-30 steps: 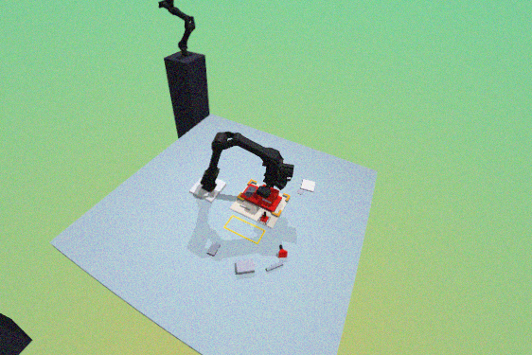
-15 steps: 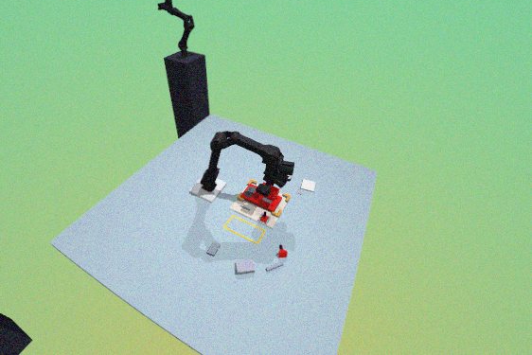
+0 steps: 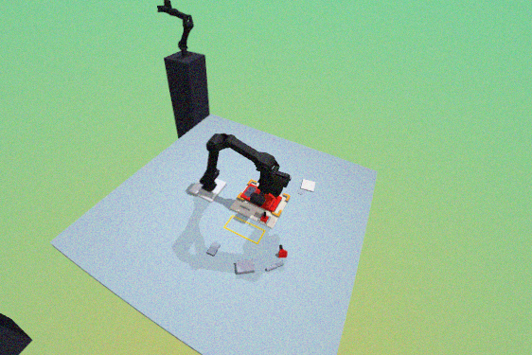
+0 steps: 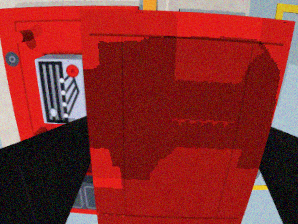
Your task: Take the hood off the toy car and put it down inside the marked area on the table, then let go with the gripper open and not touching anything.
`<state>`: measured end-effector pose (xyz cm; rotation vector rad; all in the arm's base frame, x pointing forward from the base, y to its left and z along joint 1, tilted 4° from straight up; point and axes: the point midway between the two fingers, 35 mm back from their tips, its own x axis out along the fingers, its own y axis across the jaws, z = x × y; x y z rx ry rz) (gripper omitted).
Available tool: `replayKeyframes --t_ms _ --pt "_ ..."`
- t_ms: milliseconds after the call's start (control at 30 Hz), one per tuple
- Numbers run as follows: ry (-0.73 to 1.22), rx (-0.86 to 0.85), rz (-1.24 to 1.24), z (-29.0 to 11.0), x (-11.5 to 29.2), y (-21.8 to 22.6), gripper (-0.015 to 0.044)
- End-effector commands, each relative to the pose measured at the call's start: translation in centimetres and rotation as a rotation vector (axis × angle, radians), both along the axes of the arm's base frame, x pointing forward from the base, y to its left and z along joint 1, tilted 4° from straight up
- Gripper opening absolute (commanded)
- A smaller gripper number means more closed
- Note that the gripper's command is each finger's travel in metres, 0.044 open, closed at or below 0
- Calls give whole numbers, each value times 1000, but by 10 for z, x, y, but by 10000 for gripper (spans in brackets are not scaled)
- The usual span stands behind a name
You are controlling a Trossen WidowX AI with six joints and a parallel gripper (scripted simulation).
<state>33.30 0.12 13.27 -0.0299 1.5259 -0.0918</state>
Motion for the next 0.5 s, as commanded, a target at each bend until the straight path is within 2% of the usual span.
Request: replayKeyframes --t_ms 0,467 --pt "-7 -2 3 3 -1 -20 0" --pt "-3 -6 6 10 -15 -79 0"
